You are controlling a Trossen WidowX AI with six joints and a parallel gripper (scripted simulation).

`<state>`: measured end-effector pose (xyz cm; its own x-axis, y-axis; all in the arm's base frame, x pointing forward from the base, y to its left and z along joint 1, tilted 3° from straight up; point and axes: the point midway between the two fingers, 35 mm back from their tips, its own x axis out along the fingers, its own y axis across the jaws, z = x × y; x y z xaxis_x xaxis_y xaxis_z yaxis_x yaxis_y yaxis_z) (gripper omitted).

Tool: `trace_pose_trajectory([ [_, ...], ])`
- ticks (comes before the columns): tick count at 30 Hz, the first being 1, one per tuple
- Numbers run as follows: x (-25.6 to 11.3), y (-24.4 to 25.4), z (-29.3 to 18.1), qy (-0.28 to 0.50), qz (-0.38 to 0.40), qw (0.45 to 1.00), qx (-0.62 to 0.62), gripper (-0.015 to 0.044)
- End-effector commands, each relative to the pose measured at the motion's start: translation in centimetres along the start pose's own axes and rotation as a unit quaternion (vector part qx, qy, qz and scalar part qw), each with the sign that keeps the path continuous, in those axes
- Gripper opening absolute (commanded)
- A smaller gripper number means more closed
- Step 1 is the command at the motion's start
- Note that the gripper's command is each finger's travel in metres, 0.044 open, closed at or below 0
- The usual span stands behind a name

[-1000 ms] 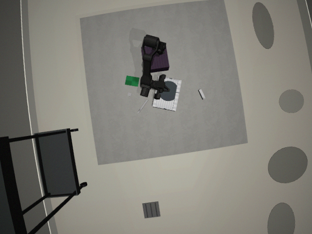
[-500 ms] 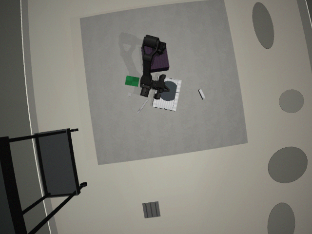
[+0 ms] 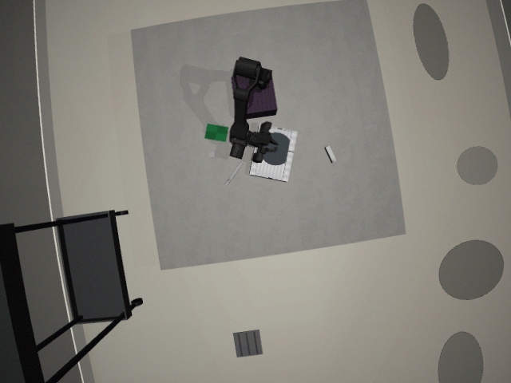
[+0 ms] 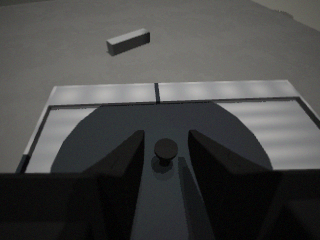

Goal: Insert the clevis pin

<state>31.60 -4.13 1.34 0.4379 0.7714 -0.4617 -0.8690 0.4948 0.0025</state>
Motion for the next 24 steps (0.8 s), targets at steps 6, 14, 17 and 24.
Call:
trace_pose_trajectory([
  [6,-0.8,0.0,1.7,0.002,0.001,1.000,0.000,0.0160],
  [14,-0.8,0.0,1.7,0.002,0.001,1.000,0.000,0.0160],
  [17,-0.8,0.0,1.7,0.002,0.001,1.000,0.000,0.0160],
  [24,-6.0,-0.4,1.0,0.011,-0.001,1.000,0.002,0.0344],
])
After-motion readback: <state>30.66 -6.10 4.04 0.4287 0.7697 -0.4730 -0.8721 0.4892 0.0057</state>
